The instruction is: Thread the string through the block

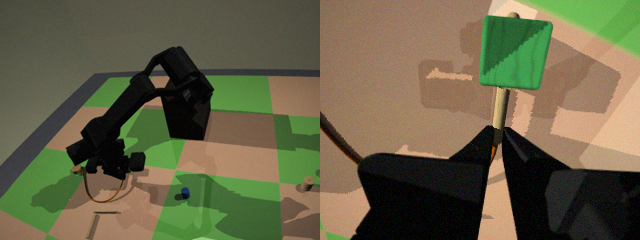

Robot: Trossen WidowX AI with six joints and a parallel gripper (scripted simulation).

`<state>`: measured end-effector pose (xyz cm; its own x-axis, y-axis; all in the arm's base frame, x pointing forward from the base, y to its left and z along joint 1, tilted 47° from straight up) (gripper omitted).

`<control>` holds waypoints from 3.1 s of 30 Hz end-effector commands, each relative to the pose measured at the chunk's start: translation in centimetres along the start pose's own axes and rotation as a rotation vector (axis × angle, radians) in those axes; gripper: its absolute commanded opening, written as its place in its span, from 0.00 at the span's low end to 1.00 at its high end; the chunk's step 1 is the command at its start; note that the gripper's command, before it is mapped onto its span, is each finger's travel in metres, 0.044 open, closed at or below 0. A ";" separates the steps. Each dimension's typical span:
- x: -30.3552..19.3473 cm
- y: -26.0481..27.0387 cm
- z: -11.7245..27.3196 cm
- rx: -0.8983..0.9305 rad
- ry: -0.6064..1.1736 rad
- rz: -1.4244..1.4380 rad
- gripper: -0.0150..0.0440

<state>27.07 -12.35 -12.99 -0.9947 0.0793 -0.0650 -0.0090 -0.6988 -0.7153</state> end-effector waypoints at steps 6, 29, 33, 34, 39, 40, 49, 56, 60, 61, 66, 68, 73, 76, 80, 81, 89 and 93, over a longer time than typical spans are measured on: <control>1.4 0.2 -0.1 -0.001 -0.006 -0.002 0.25; 1.9 0.4 0.3 0.001 -0.001 -0.002 0.46; 1.7 0.6 5.7 0.006 -0.001 -0.003 0.46; 1.8 0.5 7.1 0.005 -0.001 -0.003 0.46; 1.9 0.5 8.1 0.005 -0.002 -0.003 0.46; 1.9 0.5 8.1 0.005 -0.002 -0.003 0.46; 2.7 0.8 7.9 0.017 0.006 0.521 0.46; 3.9 1.1 7.9 0.015 -0.006 1.189 0.46; 4.6 1.3 7.9 0.012 -0.012 1.509 0.46; 4.7 1.3 7.9 0.011 -0.012 1.557 0.46; 5.2 1.4 7.9 0.006 -0.016 1.797 0.46; 5.4 1.4 7.9 0.005 -0.017 1.894 0.46; 5.9 1.5 7.9 -0.001 -0.019 2.134 0.46; 6.1 1.5 7.9 -0.004 -0.019 2.279 0.46; 6.5 1.6 7.9 -0.009 -0.020 2.473 0.46; 6.6 1.6 7.9 -0.010 -0.020 2.522 0.46; 7.2 1.6 7.9 -0.022 -0.017 2.909 0.46; 7.5 1.7 7.9 -0.027 -0.014 3.105 0.46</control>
<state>20.91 -19.27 -8.73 0.6973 -0.5652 -0.4408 0.7080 0.4471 0.5467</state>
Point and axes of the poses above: the point midway between the two fingers, 35 mm back from their tips, its own z axis back along the fingers, its own y axis across the jaws, x = y × z, the point moved 6 cm from there along z, back along the fingers, and after that the axes turned 12 degrees about -z, right-handed, at the moved point
